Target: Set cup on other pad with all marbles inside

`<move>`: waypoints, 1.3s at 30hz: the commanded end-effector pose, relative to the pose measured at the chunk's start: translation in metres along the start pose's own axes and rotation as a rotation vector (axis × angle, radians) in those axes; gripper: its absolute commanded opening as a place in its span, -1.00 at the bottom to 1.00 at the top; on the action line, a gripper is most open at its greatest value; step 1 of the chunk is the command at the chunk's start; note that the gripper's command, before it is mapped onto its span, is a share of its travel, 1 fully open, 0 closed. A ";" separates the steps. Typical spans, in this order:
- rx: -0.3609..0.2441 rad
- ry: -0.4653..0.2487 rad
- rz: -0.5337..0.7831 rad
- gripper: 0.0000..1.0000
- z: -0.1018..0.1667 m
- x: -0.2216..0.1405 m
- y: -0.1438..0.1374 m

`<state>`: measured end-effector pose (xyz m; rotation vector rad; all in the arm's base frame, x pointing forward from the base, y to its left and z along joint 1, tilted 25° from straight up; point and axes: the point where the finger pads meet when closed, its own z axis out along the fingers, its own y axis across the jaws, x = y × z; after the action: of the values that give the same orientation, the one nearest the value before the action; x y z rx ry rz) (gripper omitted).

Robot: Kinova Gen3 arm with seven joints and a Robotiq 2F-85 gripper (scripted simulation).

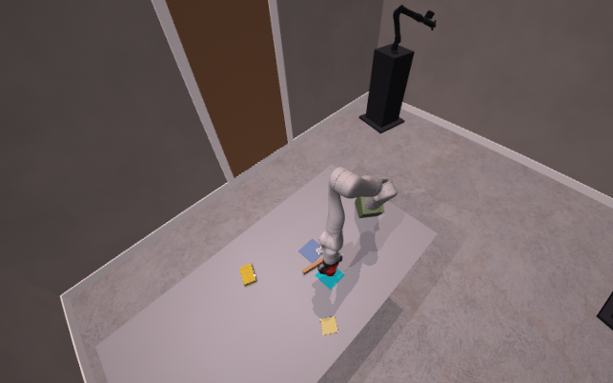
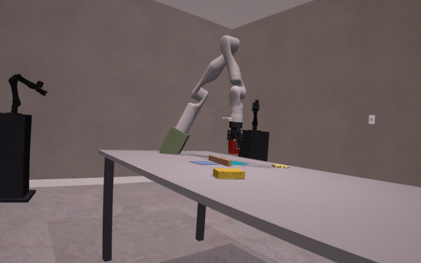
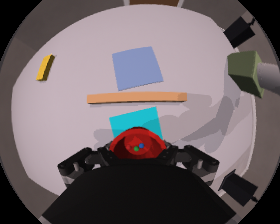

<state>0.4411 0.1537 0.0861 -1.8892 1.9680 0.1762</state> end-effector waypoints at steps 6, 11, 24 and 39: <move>0.001 0.000 -0.001 0.64 0.000 0.000 0.000; 0.001 0.000 0.000 0.64 0.001 0.000 0.000; 0.001 0.000 0.000 0.64 0.026 -0.001 -0.001; 0.001 0.000 -0.001 0.64 0.042 -0.001 -0.001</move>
<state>0.4510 0.1679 0.0491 -1.8849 1.9698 0.1713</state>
